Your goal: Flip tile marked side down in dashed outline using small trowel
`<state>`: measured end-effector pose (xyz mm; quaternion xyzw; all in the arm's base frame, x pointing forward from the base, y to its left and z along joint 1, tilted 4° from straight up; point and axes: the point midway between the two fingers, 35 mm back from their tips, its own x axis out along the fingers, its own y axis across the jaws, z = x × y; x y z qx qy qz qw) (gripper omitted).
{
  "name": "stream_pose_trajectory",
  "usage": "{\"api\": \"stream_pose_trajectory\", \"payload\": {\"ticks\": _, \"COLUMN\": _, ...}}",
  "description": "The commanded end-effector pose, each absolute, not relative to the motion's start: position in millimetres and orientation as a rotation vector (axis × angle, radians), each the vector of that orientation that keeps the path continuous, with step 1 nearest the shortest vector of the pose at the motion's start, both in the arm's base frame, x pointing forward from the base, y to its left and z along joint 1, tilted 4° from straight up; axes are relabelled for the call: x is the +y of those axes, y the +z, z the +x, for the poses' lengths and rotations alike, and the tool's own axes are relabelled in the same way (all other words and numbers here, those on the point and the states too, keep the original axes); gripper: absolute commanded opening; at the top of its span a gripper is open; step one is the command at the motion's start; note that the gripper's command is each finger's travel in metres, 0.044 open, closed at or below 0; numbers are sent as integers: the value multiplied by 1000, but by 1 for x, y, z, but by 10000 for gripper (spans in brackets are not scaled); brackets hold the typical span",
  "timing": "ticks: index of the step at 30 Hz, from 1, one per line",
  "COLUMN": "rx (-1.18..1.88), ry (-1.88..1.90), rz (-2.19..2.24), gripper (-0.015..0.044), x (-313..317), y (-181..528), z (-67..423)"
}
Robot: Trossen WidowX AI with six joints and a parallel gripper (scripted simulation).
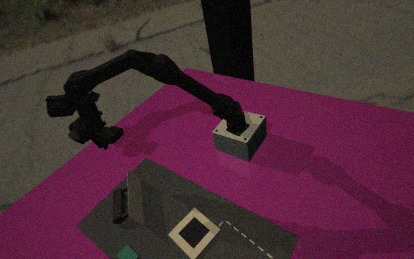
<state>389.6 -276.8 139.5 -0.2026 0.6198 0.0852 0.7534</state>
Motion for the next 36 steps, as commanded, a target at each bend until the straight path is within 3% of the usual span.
{"api": "stream_pose_trajectory", "payload": {"ticks": 1, "rx": 1371, "ry": 308, "rz": -555, "gripper": 100, "x": -268, "y": 124, "z": 404}}
{"api": "stream_pose_trajectory", "payload": {"ticks": 17, "rx": 1366, "ry": 744, "rz": -916, "gripper": 100, "x": -229, "y": 67, "z": 444}}
{"api": "stream_pose_trajectory", "payload": {"ticks": 36, "rx": 1366, "ry": 750, "rz": -919, "gripper": 100, "x": -223, "y": 58, "z": 434}}
